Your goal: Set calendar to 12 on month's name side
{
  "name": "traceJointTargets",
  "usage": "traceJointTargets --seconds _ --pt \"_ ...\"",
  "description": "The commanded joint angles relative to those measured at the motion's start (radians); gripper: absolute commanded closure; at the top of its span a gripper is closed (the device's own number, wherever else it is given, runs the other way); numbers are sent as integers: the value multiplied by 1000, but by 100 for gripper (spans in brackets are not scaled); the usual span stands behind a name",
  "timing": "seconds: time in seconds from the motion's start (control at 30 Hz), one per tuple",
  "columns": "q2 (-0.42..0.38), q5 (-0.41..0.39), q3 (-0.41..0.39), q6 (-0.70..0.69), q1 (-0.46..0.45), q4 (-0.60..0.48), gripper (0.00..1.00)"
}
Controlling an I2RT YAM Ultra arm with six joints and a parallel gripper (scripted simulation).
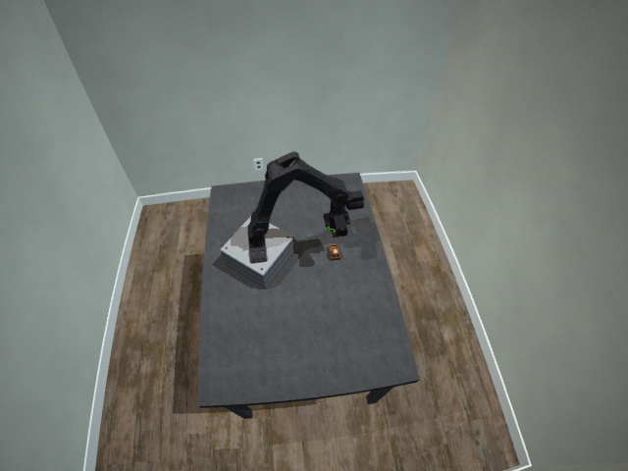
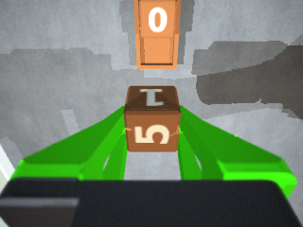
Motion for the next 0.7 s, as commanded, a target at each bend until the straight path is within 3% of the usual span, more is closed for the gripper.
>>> traceJointTargets --seconds 0.0,0.1,0.67 --pt "22 -1 20 132 137 1 74" --pt "47 1 34 234 239 9 74" --pt "52 1 31 237 242 17 74"
